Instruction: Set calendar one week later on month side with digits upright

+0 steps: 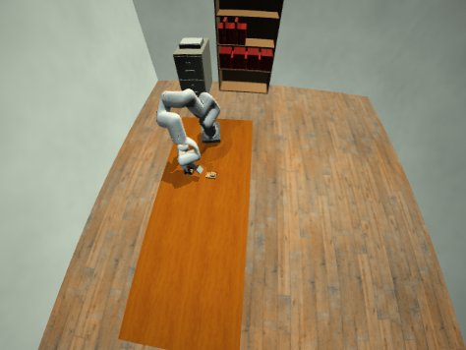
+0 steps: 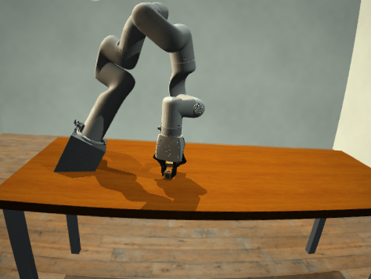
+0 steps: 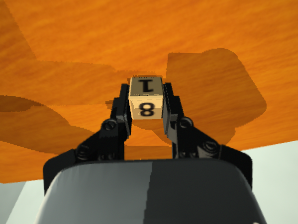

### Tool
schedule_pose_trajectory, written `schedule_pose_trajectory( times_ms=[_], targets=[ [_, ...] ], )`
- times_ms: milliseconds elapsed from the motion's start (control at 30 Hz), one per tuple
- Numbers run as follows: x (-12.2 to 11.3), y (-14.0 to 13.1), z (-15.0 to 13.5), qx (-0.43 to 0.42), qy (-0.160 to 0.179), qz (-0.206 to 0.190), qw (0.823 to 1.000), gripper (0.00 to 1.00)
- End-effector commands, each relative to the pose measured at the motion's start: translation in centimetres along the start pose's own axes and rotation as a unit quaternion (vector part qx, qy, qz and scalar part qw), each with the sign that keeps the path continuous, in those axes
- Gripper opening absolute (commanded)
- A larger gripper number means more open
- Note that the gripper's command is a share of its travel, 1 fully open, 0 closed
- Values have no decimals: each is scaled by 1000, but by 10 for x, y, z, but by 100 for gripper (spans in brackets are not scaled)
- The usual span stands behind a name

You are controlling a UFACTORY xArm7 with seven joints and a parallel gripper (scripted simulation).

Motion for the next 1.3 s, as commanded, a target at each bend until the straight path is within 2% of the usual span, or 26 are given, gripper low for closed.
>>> schedule_pose_trajectory(
  times_ms=[0, 1267],
  targets=[
    [0, 0, 1, 0, 0, 0, 1000, 27],
    [4, 0, 1, 0, 0, 0, 1000, 27]
  ],
)
Point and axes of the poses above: the point where the finger pads meet when closed, its own x axis out along the fingers, its own z axis across the jaws, y = z × x, the point moved 2 cm from there along -x, back along the fingers, and after that the axes turned 3 degrees about x, right-handed, at the moved point
